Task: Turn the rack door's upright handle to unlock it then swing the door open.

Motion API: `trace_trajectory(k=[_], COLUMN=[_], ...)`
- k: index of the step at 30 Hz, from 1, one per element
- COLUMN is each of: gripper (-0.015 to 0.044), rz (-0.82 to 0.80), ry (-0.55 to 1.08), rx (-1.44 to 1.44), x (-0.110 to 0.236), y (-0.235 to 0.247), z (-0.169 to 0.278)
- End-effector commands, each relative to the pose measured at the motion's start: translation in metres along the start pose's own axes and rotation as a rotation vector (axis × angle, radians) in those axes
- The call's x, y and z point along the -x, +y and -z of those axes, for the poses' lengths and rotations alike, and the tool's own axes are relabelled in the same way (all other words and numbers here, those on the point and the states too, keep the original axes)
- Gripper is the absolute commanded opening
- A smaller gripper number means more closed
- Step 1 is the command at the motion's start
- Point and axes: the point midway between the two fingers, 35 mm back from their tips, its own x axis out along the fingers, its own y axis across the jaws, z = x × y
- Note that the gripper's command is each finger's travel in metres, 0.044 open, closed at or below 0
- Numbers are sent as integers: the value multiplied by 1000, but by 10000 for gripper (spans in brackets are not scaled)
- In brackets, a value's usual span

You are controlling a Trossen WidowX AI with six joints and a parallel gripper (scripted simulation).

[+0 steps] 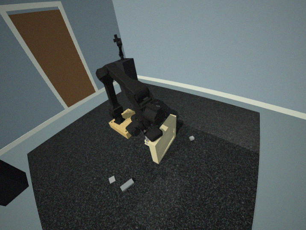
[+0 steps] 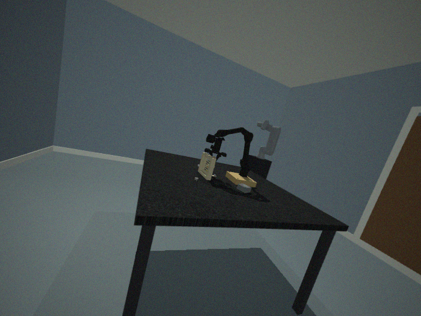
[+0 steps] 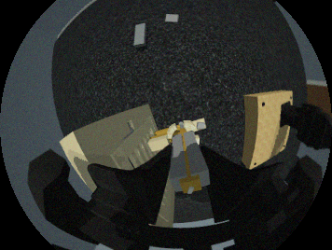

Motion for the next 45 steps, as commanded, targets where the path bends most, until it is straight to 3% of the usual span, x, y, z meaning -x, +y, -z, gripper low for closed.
trace_trajectory(k=[1,4,45], gripper=[234,296,296], rz=[0,0,-7], ry=[7,7,5], rx=[-8,-8,1948], x=[0,0,0], y=[0,0,0], z=[1,1,1])
